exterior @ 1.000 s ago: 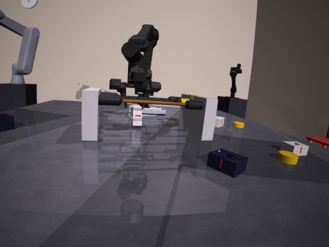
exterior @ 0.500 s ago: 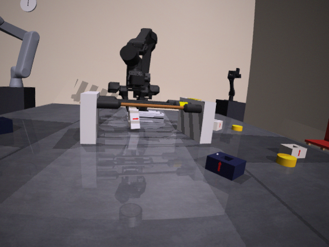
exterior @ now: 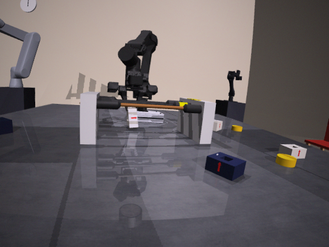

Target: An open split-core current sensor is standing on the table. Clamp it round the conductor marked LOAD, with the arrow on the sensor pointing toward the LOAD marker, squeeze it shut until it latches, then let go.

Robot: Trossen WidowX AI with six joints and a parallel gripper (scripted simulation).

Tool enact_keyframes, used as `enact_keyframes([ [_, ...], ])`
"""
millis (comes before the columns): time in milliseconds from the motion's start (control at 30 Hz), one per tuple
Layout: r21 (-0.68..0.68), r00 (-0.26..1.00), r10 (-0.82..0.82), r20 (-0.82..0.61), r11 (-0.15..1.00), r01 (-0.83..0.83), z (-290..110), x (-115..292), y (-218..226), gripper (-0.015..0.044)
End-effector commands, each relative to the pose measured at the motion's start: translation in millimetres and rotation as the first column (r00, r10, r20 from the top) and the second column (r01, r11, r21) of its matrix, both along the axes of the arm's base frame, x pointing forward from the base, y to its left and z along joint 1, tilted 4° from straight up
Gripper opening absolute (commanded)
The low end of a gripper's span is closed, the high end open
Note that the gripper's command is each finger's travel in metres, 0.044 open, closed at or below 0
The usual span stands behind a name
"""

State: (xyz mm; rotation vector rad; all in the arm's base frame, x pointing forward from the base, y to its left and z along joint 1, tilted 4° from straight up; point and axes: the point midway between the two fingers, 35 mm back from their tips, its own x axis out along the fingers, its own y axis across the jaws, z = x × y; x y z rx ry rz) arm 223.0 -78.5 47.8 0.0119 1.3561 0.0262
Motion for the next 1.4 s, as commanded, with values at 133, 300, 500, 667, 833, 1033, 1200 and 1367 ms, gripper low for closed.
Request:
enact_keyframes([
  [133,0.001,1.0,0.001,0.0,1.0,-0.001,1.9,-33.6,0.3,0.0],
  [300,0.001,1.0,0.001,0.0,1.0,-0.001,1.4,-43.6,1.1,0.0],
  [500,0.001,1.0,0.001,0.0,1.0,-0.001,-1.7,-43.7,1.2,0.0],
  [667,0.0,1.0,-0.003,-0.003,1.0,0.003,0.0,-42.4,0.5,0.0105],
  [833,0.0,1.0,-0.003,-0.003,1.0,0.003,0.0,-42.4,0.5,0.0236],
  [1033,0.0,1.0,-0.003,-0.003,1.0,0.003,0.0,-42.4,0.5,0.0294],
  [1200,0.001,1.0,0.0,-0.002,1.0,0.0,45.3,-53.4,-1.0,0.0294],
  [1367,0.001,1.0,0.001,-0.001,1.0,-0.001,54.1,-56.7,-0.4,0.0294],
])
